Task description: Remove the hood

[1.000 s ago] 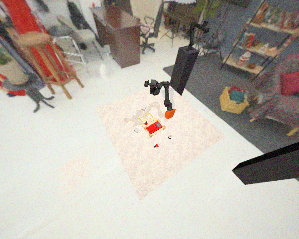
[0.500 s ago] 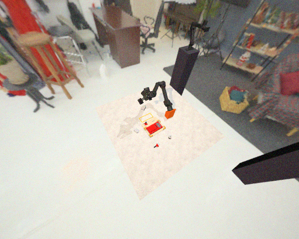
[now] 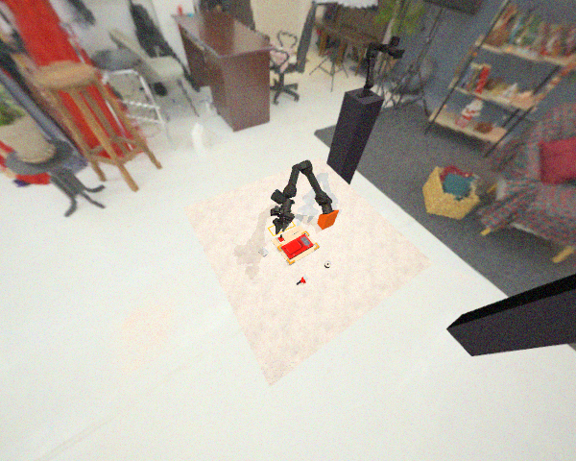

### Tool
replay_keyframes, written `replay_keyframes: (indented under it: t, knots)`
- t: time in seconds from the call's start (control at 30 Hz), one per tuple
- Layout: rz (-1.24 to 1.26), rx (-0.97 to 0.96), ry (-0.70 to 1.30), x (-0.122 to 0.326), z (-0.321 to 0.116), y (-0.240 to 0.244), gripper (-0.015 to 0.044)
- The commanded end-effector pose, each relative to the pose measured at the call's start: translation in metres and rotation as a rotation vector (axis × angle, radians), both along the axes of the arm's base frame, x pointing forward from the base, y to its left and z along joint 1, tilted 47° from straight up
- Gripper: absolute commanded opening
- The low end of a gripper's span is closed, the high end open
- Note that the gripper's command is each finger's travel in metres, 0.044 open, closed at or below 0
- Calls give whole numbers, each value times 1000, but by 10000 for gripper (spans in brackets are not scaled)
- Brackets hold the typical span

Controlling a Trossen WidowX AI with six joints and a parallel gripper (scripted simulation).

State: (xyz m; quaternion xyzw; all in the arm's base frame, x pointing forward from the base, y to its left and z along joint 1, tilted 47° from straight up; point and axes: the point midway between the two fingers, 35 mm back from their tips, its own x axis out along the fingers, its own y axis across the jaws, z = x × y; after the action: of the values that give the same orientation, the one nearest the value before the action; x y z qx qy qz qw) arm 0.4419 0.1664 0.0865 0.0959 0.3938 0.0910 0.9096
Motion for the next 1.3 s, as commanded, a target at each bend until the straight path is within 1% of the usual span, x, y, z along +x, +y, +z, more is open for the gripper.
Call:
replay_keyframes:
  t: [0.0,0.13,0.27,0.43,0.5,1.27]
  knots:
    - [-107,-167,194,-12,-50,-20,440]
    - [-192,-366,371,-33,-89,-44,440]
    - [-249,-593,527,-58,-115,-70,440]
    - [-274,-952,705,-93,-130,-103,440]
    - [-269,-1042,737,-100,-130,-109,440]
    - [-268,-1053,741,-100,-136,-116,440]
